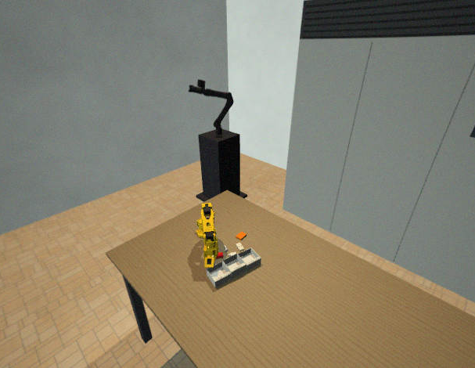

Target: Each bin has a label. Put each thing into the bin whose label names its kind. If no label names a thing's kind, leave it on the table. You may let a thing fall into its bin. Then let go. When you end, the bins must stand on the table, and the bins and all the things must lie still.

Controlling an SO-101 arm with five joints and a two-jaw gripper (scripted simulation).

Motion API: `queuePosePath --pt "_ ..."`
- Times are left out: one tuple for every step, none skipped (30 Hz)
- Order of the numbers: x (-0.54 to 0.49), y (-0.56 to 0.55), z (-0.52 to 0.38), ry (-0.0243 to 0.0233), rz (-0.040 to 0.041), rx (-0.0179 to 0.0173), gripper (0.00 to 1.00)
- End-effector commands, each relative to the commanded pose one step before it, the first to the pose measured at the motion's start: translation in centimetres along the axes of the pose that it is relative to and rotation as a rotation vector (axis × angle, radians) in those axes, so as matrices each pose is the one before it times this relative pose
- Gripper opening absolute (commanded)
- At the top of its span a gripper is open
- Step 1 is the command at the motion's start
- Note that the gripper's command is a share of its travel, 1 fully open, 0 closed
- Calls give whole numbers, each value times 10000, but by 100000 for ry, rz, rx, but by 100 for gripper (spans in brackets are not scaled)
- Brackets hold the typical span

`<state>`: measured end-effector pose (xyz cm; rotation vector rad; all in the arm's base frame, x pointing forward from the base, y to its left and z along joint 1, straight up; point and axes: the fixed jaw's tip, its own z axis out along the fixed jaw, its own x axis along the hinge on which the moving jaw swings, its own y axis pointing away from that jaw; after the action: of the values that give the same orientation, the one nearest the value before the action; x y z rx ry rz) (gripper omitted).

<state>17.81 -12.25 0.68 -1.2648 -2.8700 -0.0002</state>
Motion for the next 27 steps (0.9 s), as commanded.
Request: queuePosePath --pt "-3272 -719 -2982 -2402 -43 -563 18" --pt "0 0 0 0 0 0 18" --pt "-1 0 0 0 0 0 17" --pt "0 0 0 0 0 0 16" --pt "0 0 0 0 0 0 15" --pt "0 0 0 0 0 0 15" --pt "0 0 0 0 0 0 14" --pt "0 0 0 0 0 0 13" --pt "0 0 0 0 0 0 12" --pt "0 0 0 0 0 0 11" --pt "0 0 0 0 0 0 10" --pt "0 0 0 0 0 0 9" --pt "0 0 0 0 0 0 8" --pt "0 0 0 0 0 0 7" --pt "0 0 0 0 0 0 6" --pt "0 0 0 0 0 0 6" --pt "0 0 0 0 0 0 5" --pt "0 0 0 0 0 0 5" --pt "0 0 0 0 0 0 5" --pt "3 0 0 -2 1 1 4" --pt "0 0 0 0 0 0 3" --pt "0 0 0 0 0 0 3" --pt "0 0 0 0 0 0 2" --pt "0 0 0 0 0 0 2" --pt "0 0 0 0 0 0 1" --pt "0 0 0 0 0 0 1" --pt "0 0 0 0 0 0 1"
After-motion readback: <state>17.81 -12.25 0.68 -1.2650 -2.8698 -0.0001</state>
